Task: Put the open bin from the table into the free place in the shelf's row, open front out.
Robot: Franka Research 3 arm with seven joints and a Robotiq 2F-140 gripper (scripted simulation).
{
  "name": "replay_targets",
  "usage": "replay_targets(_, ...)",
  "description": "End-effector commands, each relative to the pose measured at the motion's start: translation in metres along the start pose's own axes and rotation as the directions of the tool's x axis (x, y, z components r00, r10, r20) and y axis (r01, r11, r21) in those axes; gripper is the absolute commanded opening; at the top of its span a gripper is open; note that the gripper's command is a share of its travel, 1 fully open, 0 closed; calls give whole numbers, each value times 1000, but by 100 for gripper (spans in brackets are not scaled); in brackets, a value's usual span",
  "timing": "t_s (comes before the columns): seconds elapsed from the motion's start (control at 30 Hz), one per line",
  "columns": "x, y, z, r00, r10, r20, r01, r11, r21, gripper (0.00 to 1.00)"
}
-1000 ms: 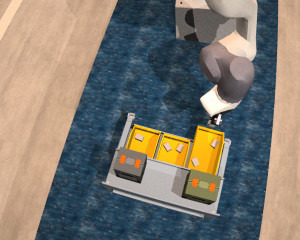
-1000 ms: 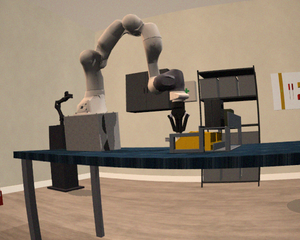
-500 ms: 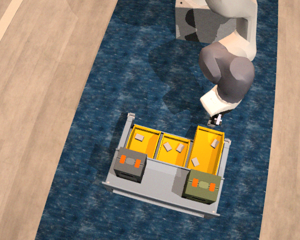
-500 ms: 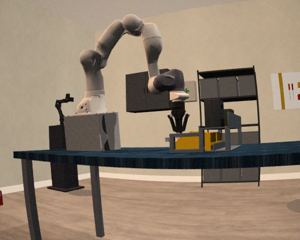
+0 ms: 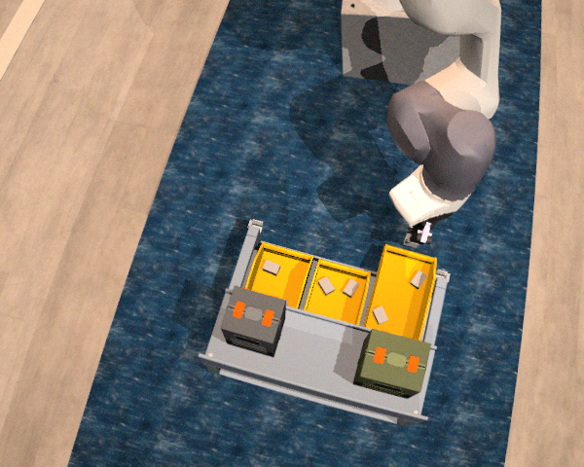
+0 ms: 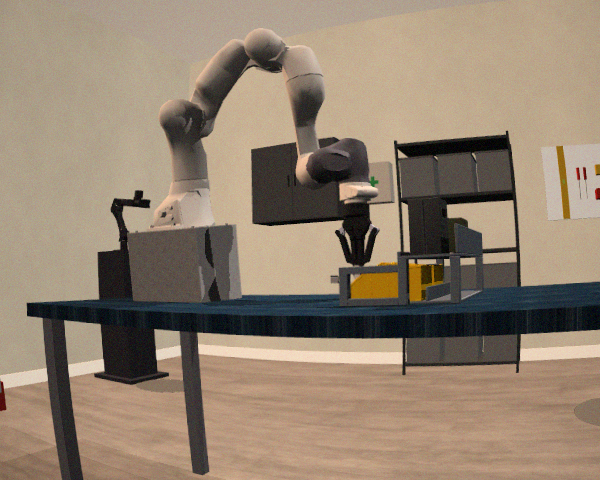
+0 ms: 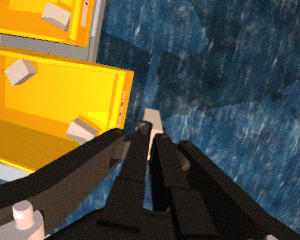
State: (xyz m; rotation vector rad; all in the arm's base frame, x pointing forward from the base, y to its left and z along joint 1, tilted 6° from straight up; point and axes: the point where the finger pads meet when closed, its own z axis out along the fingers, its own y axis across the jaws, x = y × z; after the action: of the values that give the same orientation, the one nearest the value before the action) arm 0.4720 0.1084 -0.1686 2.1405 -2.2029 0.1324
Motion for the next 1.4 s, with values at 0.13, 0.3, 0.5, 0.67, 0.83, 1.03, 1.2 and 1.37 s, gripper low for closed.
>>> replay_targets(0.13,2,-3,0,1000,7,0,-7,1000,1,0)
replay_targets(0.3,2,-8,0,1000,7,0,-7,1000,1,0)
replay_targets(0.5,2,-12,0,1000,7,0,-7,1000,1,0)
replay_targets(0.67,2,-16,0,1000,7,0,-7,1000,1,0)
replay_targets(0.83,2,-17,0,1000,7,0,-7,1000,1,0)
replay_targets(1.03,2,-18,0,1000,7,0,-7,1000,1,0)
replay_targets(1.2,2,-18,0,1000,7,0,-7,1000,1,0)
replay_targets(1.37,2,-18,0,1000,7,0,-7,1000,1,0)
